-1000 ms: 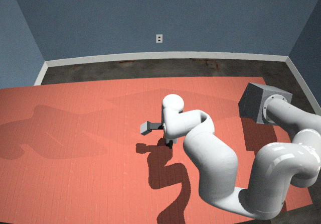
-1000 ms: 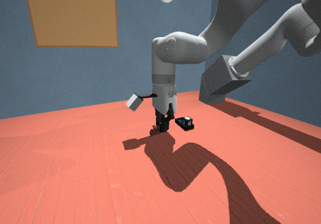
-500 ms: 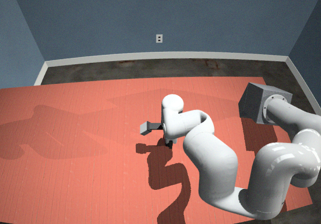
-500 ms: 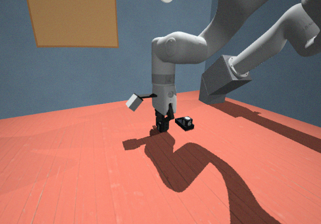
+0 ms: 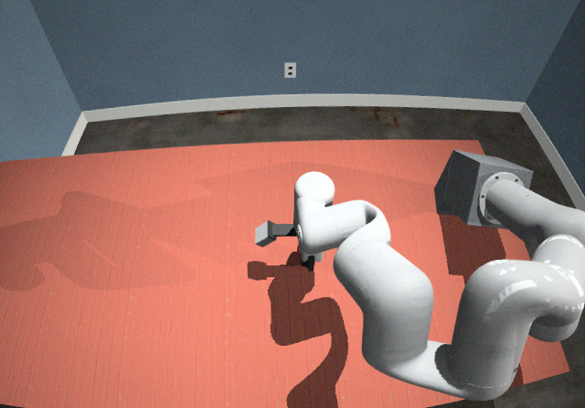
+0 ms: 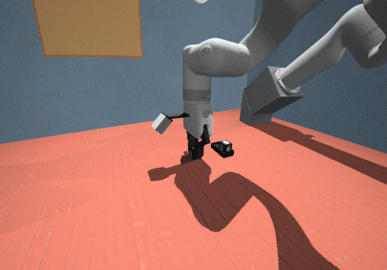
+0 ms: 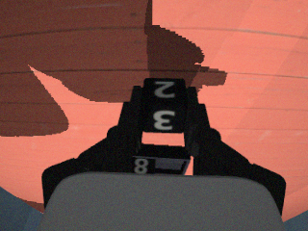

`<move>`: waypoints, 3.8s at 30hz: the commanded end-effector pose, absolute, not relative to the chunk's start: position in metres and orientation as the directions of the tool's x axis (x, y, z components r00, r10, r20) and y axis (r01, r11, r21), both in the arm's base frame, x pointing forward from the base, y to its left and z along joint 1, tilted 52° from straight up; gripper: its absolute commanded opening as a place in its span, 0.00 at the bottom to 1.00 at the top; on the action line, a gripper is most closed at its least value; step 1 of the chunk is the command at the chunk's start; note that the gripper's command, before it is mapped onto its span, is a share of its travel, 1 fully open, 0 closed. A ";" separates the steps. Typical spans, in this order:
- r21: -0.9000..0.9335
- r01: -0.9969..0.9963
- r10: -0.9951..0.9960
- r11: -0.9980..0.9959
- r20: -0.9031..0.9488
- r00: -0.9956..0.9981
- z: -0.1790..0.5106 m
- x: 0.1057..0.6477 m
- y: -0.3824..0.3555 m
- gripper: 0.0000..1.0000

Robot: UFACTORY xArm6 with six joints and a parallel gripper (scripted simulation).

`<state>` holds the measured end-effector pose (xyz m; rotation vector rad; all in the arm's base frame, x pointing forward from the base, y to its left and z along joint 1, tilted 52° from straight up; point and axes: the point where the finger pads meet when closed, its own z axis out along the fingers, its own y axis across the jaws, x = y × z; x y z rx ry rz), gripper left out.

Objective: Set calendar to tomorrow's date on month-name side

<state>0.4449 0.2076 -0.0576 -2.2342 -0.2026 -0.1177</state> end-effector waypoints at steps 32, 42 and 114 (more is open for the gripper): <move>-0.768 0.187 0.103 -0.613 0.157 0.982 -0.059 0.446 0.210 0.29; -0.768 0.187 0.103 -0.613 0.157 0.982 -0.059 0.446 0.210 0.29; -0.768 0.187 0.103 -0.613 0.157 0.982 -0.059 0.446 0.210 0.45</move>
